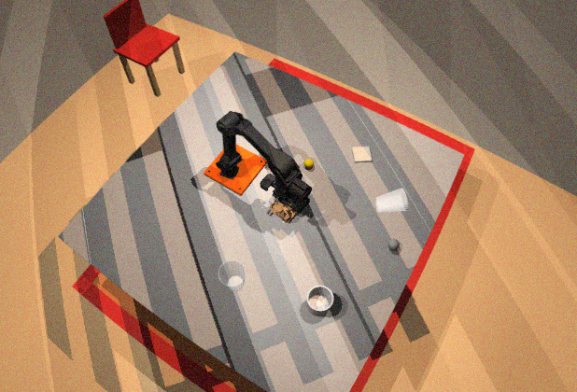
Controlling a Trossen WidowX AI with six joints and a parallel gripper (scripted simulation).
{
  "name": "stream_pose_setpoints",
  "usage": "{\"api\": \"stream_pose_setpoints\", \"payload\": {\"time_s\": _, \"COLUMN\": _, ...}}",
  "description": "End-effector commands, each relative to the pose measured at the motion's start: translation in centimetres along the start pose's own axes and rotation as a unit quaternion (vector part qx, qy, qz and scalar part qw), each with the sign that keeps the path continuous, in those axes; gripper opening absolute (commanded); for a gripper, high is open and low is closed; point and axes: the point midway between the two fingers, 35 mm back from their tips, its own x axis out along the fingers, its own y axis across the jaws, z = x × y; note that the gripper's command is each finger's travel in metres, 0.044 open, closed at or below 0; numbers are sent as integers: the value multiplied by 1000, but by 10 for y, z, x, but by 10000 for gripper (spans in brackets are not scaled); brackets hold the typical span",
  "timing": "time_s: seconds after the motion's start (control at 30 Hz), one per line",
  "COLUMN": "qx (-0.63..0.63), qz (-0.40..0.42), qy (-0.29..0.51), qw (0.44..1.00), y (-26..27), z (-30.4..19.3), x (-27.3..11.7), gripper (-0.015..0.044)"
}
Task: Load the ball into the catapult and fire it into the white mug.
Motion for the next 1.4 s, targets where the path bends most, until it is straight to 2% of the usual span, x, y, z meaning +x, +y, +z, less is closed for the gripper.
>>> {"api": "stream_pose_setpoints", "payload": {"time_s": 0.0, "qx": 0, "qz": 3, "qy": 1, "qw": 1000, "y": 1, "z": -4, "x": 7, "gripper": 0}}
{"api": "stream_pose_setpoints", "payload": {"time_s": 1.03, "qx": 0, "qz": 3, "qy": 1, "qw": 1000, "y": 1, "z": -14, "x": 51, "gripper": 0}}
{"api": "stream_pose_setpoints", "payload": {"time_s": 1.33, "qx": 0, "qz": -3, "qy": -2, "qw": 1000, "y": -2, "z": -11, "x": 43, "gripper": 0}}
{"api": "stream_pose_setpoints", "payload": {"time_s": 1.37, "qx": 0, "qz": -3, "qy": -2, "qw": 1000, "y": -2, "z": -13, "x": 41, "gripper": 26}}
